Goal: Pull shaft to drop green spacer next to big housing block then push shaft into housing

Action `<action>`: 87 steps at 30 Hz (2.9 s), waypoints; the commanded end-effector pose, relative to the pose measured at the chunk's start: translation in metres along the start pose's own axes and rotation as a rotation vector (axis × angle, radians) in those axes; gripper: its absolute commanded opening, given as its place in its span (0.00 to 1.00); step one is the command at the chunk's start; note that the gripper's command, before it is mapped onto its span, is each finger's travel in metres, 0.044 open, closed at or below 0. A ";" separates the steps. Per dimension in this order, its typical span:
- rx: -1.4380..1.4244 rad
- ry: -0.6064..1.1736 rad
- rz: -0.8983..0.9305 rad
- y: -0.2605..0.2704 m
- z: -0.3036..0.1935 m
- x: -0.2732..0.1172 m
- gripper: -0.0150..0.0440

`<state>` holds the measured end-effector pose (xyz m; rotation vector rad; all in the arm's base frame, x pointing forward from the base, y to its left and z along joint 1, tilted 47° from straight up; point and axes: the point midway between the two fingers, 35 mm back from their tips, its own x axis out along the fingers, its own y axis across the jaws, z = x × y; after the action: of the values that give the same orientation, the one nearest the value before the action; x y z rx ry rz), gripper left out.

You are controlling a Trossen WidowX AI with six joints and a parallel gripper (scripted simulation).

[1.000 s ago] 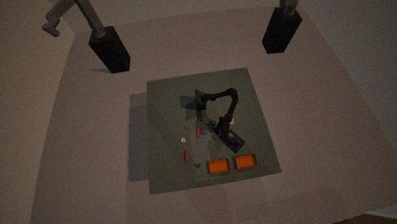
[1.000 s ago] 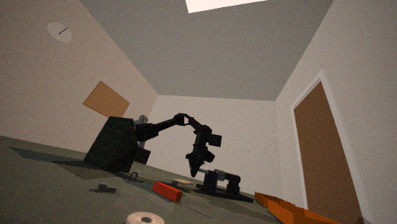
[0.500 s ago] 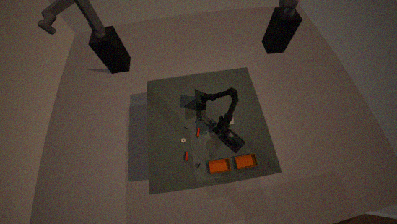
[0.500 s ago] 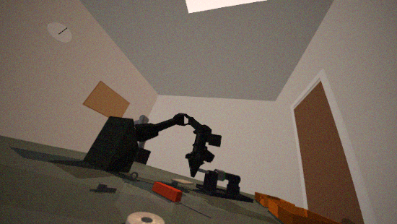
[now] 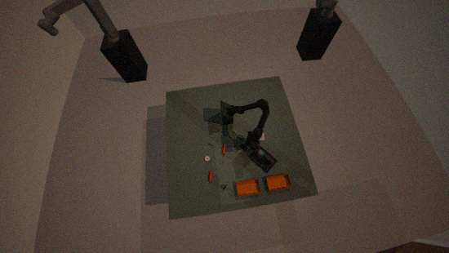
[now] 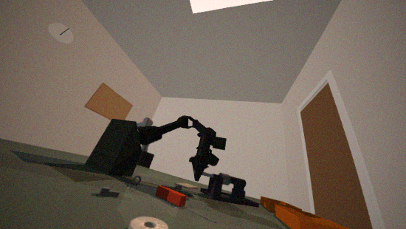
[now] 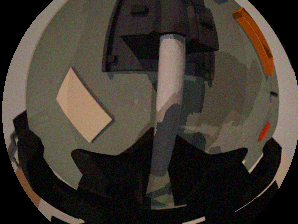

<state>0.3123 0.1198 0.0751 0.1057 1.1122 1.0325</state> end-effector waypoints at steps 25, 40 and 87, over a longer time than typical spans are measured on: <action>-0.003 0.000 -0.002 0.000 -0.004 -0.001 0.25; -0.003 0.000 -0.002 0.000 -0.006 -0.001 0.25; -0.002 0.001 -0.002 0.000 -0.012 -0.001 0.25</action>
<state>0.3037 0.1154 0.0695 0.1060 1.1132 1.0326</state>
